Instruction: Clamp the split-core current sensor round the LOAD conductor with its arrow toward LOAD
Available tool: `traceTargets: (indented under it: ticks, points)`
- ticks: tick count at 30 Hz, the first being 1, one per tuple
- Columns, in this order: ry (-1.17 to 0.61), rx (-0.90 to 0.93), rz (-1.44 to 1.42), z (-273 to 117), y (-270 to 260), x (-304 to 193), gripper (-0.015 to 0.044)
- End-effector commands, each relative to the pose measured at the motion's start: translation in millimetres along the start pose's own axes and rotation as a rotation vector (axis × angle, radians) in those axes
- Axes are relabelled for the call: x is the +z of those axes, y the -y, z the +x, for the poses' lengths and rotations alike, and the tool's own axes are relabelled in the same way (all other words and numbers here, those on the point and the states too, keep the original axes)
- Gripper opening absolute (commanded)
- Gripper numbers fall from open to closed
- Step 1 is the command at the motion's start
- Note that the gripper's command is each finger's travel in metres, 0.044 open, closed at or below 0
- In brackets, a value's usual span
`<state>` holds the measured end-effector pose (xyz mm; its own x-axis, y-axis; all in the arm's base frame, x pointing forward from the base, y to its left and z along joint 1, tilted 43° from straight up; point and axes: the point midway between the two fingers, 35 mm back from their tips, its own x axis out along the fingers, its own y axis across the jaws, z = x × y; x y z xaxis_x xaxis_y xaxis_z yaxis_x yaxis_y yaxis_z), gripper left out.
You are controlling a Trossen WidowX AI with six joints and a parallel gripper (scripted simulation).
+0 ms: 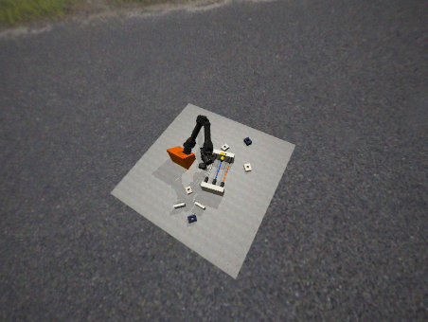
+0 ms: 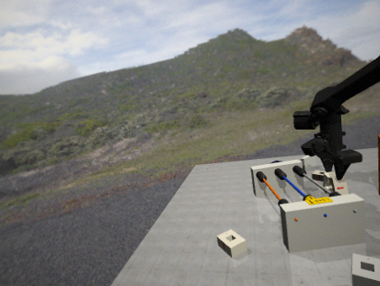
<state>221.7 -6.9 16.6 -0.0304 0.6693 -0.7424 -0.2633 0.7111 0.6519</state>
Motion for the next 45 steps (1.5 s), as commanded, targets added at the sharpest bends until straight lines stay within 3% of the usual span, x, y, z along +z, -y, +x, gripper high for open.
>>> traceTargets:
  ticks: [1, 8, 15, 45]
  points:
    - [0.006, -0.009, -0.004, -25, 1, 0, 0.0]
    - [0.006, -0.001, -0.004, -66, -4, -5, 0.0]
    - [0.006, -0.001, -0.074, -71, -4, -1, 0.0]
    - [0.007, -0.01, -1.345, -66, -3, 101, 0.0]
